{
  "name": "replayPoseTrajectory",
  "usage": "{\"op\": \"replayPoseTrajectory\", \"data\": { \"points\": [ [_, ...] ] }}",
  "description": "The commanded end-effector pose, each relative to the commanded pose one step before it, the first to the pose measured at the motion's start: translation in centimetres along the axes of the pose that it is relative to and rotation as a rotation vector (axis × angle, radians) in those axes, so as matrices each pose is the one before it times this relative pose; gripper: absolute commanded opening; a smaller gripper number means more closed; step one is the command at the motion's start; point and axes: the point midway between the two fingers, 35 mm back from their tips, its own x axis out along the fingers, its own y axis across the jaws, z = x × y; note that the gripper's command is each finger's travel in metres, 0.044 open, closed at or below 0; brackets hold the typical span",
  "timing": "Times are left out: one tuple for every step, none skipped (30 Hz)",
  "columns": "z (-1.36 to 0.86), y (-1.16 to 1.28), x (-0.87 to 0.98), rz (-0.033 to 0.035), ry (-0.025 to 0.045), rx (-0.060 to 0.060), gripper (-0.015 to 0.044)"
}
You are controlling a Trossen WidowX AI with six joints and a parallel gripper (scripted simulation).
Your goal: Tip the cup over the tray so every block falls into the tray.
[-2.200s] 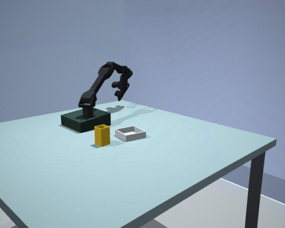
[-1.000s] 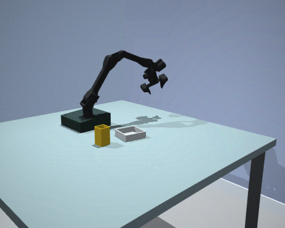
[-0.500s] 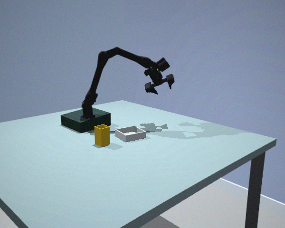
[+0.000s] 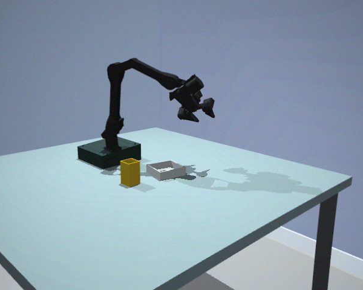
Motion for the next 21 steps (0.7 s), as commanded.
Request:
{"op": "replayPoseTrajectory", "data": {
  "points": [
    [-3.573, -0.575, -2.944, -0.07406, 0.01317, 0.1172, 0.044],
    [-0.669, -0.246, -0.635, -0.01796, 0.00194, 0.0225, 0.044],
    [-0.661, -0.246, -0.629, -0.01804, 0.00186, 0.0224, 0.044],
    [-0.653, -0.245, -0.624, -0.01813, 0.00178, 0.0222, 0.044],
    [-0.64, -0.246, -0.618, -0.01833, 0.00157, 0.022, 0.044],
    [-0.632, -0.246, -0.612, -0.01841, 0.0015, 0.0218, 0.044],
    [-0.625, -0.245, -0.607, -0.01849, 0.00142, 0.0217, 0.044],
    [-0.617, -0.244, -0.601, -0.01857, 0.00134, 0.0216, 0.044],
    [-0.61, -0.243, -0.595, -0.01865, 0.00126, 0.0214, 0.044],
    [-0.603, -0.242, -0.589, -0.01873, 0.00118, 0.0213, 0.044],
    [-0.596, -0.241, -0.582, -0.0188, 0.0011, 0.0211, 0.044],
    [-0.589, -0.24, -0.576, -0.01888, 0.00102, 0.021, 0.044],
    [-0.582, -0.239, -0.57, -0.01895, 0.00094, 0.0209, 0.044],
    [-0.576, -0.238, -0.563, -0.01902, 0.00085, 0.0207, 0.044],
    [-0.569, -0.236, -0.557, -0.01909, 0.00077, 0.0206, 0.044],
    [-0.563, -0.235, -0.55, -0.01916, 0.00068, 0.0205, 0.044],
    [-0.556, -0.234, -0.544, -0.01922, 0.0006, 0.0203, 0.044],
    [-0.55, -0.233, -0.537, -0.01929, 0.00051, 0.0202, 0.044],
    [-0.544, -0.232, -0.53, -0.01935, 0.00042, 0.02, 0.044],
    [-0.538, -0.23, -0.523, -0.01942, 0.00033, 0.0199, 0.044],
    [-0.532, -0.229, -0.516, -0.01948, 0.00024, 0.0198, 0.044]
  ]
}}
